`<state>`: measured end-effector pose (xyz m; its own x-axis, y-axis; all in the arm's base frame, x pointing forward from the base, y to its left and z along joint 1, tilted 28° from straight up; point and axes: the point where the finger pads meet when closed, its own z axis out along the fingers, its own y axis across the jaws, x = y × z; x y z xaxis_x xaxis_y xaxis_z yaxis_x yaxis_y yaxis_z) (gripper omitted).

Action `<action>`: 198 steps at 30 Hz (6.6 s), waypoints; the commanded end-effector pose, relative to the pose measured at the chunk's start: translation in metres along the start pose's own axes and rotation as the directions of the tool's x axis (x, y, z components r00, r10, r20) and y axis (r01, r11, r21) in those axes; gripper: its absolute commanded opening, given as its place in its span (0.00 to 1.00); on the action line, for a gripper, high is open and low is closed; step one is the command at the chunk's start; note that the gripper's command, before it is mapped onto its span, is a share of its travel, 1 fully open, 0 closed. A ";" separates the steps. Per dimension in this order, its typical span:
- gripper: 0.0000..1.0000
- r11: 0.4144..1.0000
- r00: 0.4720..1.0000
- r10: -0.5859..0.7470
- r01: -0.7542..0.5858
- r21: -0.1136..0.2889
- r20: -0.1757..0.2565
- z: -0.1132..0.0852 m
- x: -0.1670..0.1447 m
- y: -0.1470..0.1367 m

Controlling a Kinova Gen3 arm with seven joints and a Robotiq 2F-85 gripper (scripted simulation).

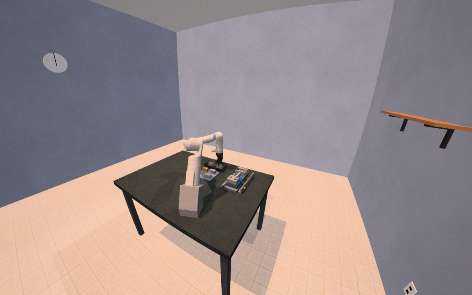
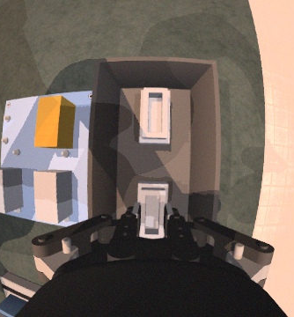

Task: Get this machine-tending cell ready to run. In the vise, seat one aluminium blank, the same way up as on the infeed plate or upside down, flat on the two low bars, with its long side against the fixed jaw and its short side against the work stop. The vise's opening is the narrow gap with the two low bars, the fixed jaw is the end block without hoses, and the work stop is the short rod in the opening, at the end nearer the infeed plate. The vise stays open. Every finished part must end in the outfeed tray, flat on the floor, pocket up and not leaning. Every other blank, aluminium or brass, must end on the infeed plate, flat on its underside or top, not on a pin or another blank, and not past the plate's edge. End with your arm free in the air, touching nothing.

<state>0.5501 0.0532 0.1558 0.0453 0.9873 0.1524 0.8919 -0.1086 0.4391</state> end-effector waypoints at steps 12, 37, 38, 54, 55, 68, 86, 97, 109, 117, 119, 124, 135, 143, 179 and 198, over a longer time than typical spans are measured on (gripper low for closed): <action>0.00 1.000 1.000 0.000 0.000 -0.002 0.000 -0.001 0.000 0.000; 0.67 1.000 1.000 0.000 0.000 -0.002 0.000 -0.001 0.000 0.000; 0.67 1.000 1.000 0.000 0.000 -0.002 0.000 -0.001 0.000 0.000; 0.67 1.000 1.000 0.000 0.000 -0.002 0.000 -0.001 0.000 0.000; 0.67 1.000 1.000 0.000 0.000 -0.002 0.000 -0.001 0.000 0.000; 0.67 1.000 1.000 0.000 0.000 -0.002 0.000 -0.001 0.000 0.000; 0.67 1.000 1.000 0.000 0.000 -0.002 0.000 -0.036 0.000 0.000; 0.67 1.000 1.000 0.000 0.000 -0.002 0.000 -0.093 0.000 0.000; 0.67 1.000 1.000 0.000 0.000 -0.002 0.000 -0.140 0.000 0.000; 0.67 1.000 1.000 0.000 0.000 -0.002 0.000 -0.146 0.000 0.000; 0.67 1.000 1.000 0.000 0.000 -0.002 0.000 -0.147 0.000 0.000; 0.00 1.000 1.000 0.000 0.000 -0.002 0.000 -0.147 0.000 0.000; 0.00 1.000 1.000 0.000 0.000 -0.002 0.000 -0.147 0.000 0.000; 0.00 1.000 1.000 0.000 0.000 -0.002 0.000 -0.147 0.000 0.000; 0.00 1.000 1.000 0.001 -0.001 -0.001 0.005 -0.147 0.005 -0.200; 0.67 1.000 1.000 -0.001 0.001 0.001 -0.003 -0.145 0.008 -0.214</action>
<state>0.2949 0.0677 0.1910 0.0438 0.9871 0.1543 0.8925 -0.1081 0.4379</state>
